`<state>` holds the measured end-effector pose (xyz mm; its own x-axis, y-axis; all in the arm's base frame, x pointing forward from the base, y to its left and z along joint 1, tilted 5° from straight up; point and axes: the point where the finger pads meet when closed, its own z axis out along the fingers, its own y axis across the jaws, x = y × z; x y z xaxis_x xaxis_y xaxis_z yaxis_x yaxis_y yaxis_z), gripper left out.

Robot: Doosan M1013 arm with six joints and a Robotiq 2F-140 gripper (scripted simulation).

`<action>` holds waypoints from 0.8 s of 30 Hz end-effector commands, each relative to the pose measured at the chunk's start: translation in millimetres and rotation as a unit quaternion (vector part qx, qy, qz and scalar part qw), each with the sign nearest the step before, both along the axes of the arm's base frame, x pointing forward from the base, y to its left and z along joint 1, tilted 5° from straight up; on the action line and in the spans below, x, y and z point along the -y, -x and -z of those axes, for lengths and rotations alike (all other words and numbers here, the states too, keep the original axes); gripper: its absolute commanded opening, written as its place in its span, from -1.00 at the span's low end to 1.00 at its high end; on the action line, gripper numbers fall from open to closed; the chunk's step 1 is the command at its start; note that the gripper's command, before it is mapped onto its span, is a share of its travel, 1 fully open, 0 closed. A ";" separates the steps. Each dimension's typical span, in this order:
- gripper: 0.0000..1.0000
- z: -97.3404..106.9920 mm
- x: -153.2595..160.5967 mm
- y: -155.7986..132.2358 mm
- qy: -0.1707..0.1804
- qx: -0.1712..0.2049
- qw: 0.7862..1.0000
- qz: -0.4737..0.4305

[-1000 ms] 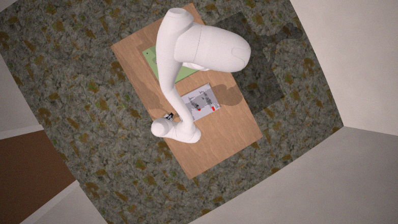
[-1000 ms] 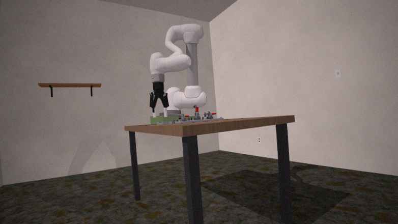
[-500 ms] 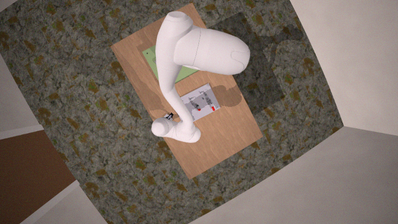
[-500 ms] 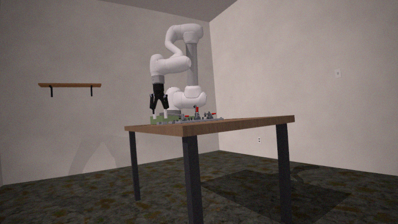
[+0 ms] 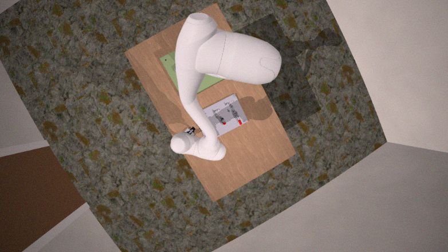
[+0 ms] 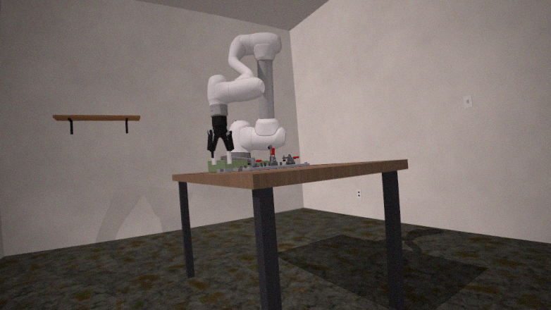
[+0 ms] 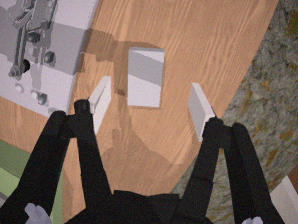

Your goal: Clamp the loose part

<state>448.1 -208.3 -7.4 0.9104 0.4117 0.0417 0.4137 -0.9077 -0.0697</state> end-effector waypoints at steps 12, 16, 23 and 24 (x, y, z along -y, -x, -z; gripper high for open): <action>0.25 2.5 -3.8 0.1 -0.001 -0.001 1.000 -0.003; 0.25 4.2 -4.4 0.1 -0.001 -0.001 1.000 -0.003; 0.25 14.6 -7.8 0.1 -0.001 -0.001 1.000 -0.003; 0.25 16.5 -8.4 0.2 -0.001 -0.001 1.000 -0.003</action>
